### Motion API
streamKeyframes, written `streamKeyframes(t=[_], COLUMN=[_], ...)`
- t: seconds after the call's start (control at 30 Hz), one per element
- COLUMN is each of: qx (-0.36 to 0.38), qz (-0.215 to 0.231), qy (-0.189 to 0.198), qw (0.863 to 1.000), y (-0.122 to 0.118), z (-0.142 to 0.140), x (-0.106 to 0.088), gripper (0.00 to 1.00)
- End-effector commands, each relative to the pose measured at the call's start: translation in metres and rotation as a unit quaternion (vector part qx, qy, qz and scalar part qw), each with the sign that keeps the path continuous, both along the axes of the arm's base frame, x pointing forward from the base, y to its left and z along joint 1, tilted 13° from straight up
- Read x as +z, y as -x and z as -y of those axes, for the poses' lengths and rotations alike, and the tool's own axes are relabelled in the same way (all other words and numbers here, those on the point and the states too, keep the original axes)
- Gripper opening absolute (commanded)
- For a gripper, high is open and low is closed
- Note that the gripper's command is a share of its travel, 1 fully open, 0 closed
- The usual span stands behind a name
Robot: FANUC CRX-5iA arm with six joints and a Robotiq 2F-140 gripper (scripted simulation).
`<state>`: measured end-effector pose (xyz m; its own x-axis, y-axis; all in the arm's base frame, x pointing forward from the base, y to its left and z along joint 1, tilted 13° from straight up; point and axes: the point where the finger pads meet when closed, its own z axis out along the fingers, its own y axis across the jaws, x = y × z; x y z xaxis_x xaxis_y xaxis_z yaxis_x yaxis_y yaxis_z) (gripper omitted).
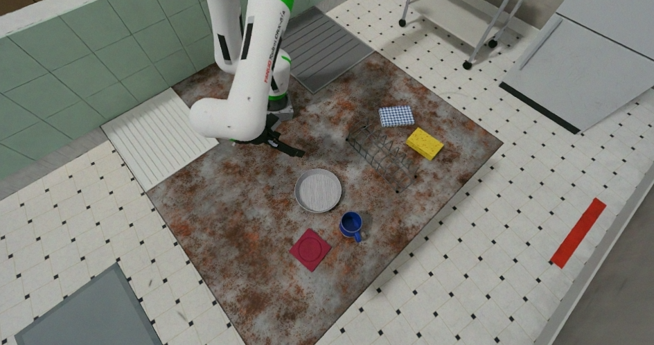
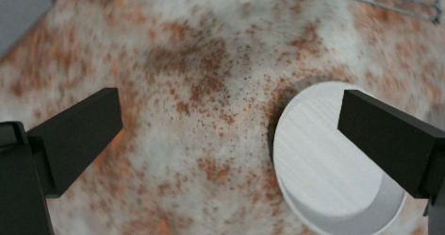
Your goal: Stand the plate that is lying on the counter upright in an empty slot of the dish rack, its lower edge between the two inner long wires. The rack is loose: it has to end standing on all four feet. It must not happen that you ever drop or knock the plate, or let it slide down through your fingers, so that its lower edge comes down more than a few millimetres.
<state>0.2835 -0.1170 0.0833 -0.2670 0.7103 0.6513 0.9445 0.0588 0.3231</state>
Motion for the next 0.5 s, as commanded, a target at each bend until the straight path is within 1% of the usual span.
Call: streamKeyframes(t=[0.0, 0.07, 0.13, 0.17, 0.23, 0.3, 0.37, 0.47], qx=[0.072, 0.104, 0.104, 0.150, 0.176, 0.208, 0.240, 0.288], qz=[0.058, 0.080, 0.080, 0.111, 0.128, 0.148, 0.168, 0.198], qy=[0.058, 0.079, 0.079, 0.108, 0.124, 0.143, 0.162, 0.188], qw=[0.994, 0.988, 0.988, 0.976, 0.968, 0.956, 0.942, 0.918], y=[0.002, 0.002, 0.002, 0.003, 0.003, 0.003, 0.003, 0.003], z=[-0.005, -0.007, -0.007, -0.008, -0.009, -0.009, -0.010, -0.010], x=[-0.006, -0.008, -0.008, -0.011, -0.013, -0.014, -0.016, -0.018], gripper=[1.00, 1.00, 1.00, 1.00, 1.00, 1.00, 1.00, 1.00])
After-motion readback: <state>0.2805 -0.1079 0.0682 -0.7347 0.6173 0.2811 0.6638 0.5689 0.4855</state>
